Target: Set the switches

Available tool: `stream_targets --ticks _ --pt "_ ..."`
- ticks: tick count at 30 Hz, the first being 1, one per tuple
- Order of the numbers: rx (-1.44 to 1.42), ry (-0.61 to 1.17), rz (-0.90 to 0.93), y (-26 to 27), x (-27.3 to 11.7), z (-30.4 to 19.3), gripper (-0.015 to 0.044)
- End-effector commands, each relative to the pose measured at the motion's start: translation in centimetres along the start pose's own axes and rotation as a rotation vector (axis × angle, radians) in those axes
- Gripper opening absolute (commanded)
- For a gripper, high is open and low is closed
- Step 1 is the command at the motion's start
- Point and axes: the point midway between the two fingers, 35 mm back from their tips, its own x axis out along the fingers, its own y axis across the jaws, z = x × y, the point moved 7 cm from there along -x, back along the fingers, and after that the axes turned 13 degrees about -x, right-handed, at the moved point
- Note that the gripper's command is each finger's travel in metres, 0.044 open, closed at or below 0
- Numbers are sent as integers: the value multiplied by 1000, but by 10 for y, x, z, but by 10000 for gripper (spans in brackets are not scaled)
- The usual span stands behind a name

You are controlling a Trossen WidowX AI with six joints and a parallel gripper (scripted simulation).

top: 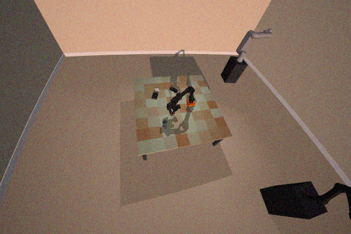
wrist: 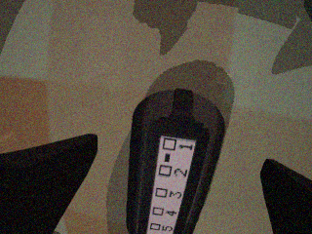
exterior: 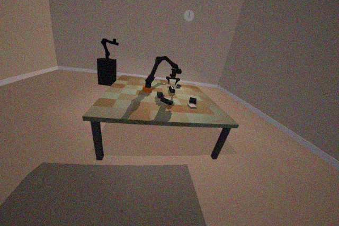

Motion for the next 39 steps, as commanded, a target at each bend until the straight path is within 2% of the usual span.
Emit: stream_targets --ticks 1,30,34,39 --pt "5 6 8 1 9 -1 440" --pt "5 6 10 2 53 -1 440" --pt "5 6 10 2 53 -1 335" --pt "5 6 10 2 53 -1 327"
